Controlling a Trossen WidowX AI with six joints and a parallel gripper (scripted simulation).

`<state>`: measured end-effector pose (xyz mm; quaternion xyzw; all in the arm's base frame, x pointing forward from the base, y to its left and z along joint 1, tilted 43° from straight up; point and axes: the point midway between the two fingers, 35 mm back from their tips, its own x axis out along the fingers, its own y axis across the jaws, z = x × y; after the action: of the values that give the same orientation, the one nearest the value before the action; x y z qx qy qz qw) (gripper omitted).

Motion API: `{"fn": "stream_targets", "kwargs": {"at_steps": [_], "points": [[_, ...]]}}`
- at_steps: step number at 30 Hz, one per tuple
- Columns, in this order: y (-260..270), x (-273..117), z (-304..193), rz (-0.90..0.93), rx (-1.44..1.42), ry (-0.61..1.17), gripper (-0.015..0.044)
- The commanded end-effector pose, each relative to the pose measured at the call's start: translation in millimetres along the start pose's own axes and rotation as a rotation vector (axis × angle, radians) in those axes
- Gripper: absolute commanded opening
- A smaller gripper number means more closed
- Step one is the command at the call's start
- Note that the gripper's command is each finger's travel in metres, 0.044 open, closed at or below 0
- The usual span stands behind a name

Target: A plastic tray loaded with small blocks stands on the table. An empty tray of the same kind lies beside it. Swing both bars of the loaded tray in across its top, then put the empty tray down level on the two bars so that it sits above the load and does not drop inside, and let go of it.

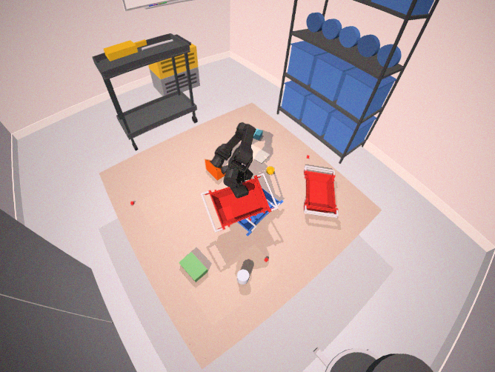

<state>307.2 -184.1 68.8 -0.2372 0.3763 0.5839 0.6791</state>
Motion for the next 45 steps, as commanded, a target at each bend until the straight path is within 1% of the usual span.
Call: {"fn": "stream_targets", "kwargs": {"at_steps": [1, 10, 45], "points": [[-3.1, -4.0, 27.4, -0.029, -0.079, -0.011, 0.0000], [-3.9, 4.0, 75.7, -0.029, -0.216, -0.039, 0.0000], [-2.1, 3.9, 80.3, -0.029, -0.219, -0.039, 0.0000]]}}
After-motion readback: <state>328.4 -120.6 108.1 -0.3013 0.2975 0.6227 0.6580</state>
